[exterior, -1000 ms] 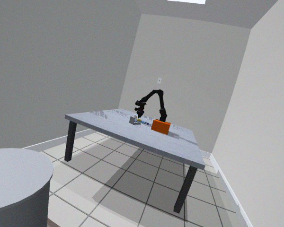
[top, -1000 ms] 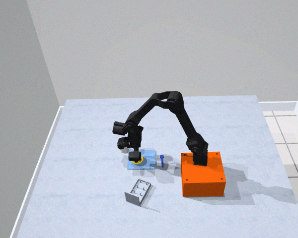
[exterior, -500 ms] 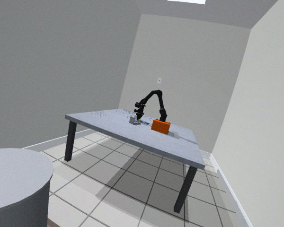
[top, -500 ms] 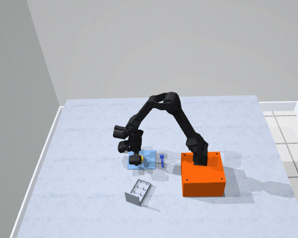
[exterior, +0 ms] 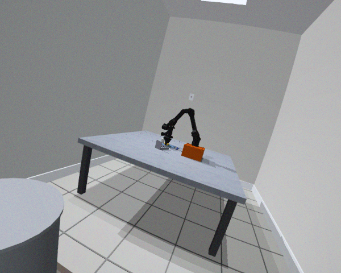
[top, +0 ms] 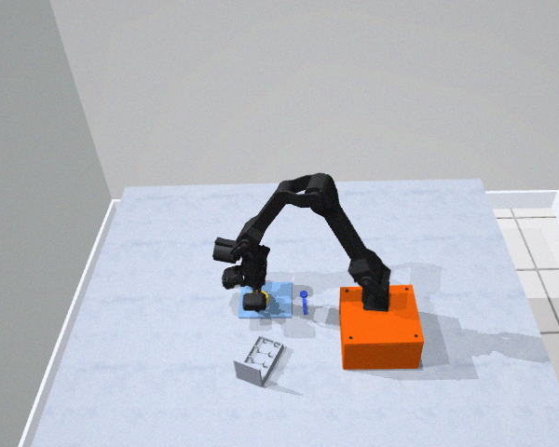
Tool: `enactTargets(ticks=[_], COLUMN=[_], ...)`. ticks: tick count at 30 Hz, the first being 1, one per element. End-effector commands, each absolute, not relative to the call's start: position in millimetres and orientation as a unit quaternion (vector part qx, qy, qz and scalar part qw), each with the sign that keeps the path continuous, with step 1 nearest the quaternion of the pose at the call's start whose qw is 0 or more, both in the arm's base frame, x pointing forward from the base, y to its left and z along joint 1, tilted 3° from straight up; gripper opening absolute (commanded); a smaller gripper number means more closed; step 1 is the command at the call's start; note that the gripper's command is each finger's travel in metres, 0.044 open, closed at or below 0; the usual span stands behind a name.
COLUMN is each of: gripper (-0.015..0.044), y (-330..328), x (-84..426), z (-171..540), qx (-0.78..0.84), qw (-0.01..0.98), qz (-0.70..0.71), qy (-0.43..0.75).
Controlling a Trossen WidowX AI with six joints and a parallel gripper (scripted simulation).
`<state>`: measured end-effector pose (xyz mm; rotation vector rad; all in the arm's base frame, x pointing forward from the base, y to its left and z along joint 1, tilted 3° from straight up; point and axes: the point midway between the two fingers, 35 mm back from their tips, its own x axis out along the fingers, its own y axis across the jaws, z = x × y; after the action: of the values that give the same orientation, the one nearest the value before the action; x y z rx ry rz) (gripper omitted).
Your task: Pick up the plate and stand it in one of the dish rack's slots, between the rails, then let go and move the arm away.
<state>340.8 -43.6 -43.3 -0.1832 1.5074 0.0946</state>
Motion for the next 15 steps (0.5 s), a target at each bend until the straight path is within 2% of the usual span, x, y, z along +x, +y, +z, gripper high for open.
enactTargets(ticks=[1, 6, 15], gripper=[0.033, 0.0297, 0.0061], y=[-44.0, -44.0, -42.4], x=[340.1, 340.1, 347.9], z=[-43.9, -43.9, 0.8], qx=[-0.082, -0.082, -0.082], qw=[0.724, 0.724, 0.724], qz=[0.04, 0.04, 0.04], qy=[0.684, 0.684, 0.683])
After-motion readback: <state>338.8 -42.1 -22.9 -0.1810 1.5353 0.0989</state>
